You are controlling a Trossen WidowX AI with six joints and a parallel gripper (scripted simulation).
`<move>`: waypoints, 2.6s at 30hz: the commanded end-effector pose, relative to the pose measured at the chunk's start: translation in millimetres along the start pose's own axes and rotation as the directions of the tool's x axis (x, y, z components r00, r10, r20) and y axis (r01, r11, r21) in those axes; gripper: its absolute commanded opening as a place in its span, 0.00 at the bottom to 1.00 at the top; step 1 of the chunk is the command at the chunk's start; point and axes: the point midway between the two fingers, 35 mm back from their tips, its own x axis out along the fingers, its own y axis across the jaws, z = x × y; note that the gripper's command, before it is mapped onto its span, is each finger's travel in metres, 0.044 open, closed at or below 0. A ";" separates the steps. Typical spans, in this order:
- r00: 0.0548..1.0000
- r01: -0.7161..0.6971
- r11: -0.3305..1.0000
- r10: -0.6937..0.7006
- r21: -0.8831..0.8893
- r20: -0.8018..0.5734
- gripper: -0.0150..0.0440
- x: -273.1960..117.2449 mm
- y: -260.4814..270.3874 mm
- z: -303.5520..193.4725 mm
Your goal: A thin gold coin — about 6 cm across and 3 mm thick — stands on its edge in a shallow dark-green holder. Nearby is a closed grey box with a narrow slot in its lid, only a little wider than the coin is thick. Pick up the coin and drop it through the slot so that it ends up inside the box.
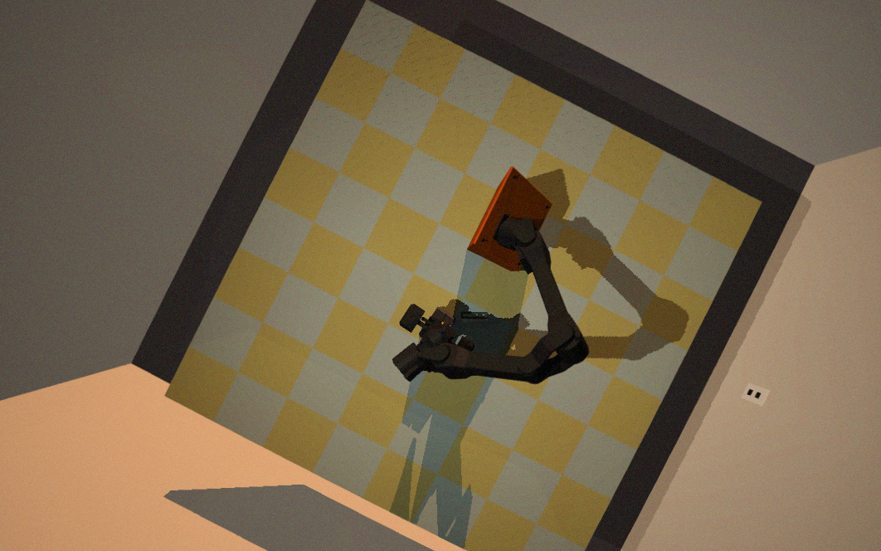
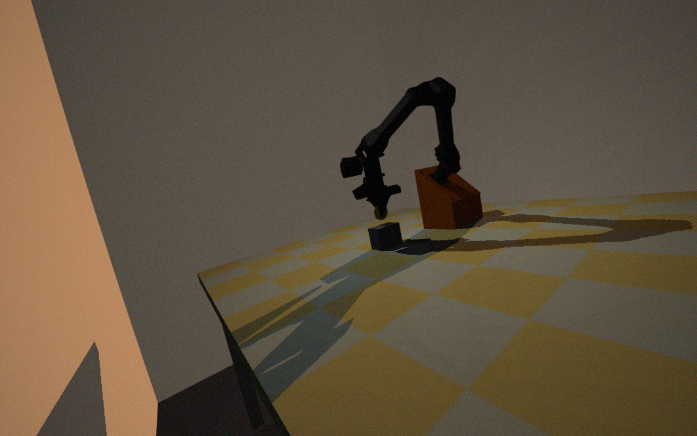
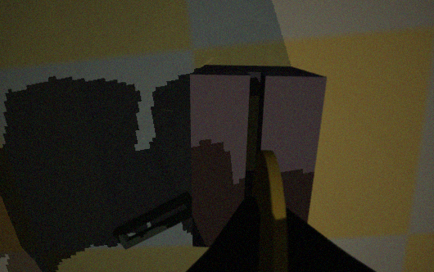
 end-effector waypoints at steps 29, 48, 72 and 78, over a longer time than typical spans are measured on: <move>1.000 -0.001 1.000 0.001 0.008 -0.001 0.25 12.6 0.7 -1.7; 1.000 0.004 1.000 -0.004 -0.001 0.000 0.48 17.2 0.4 0.8; 1.000 -0.004 1.000 0.004 0.010 -0.008 1.00 -40.8 1.0 -4.7; 1.000 -0.004 1.000 0.004 0.010 -0.008 1.00 -40.8 1.0 -4.7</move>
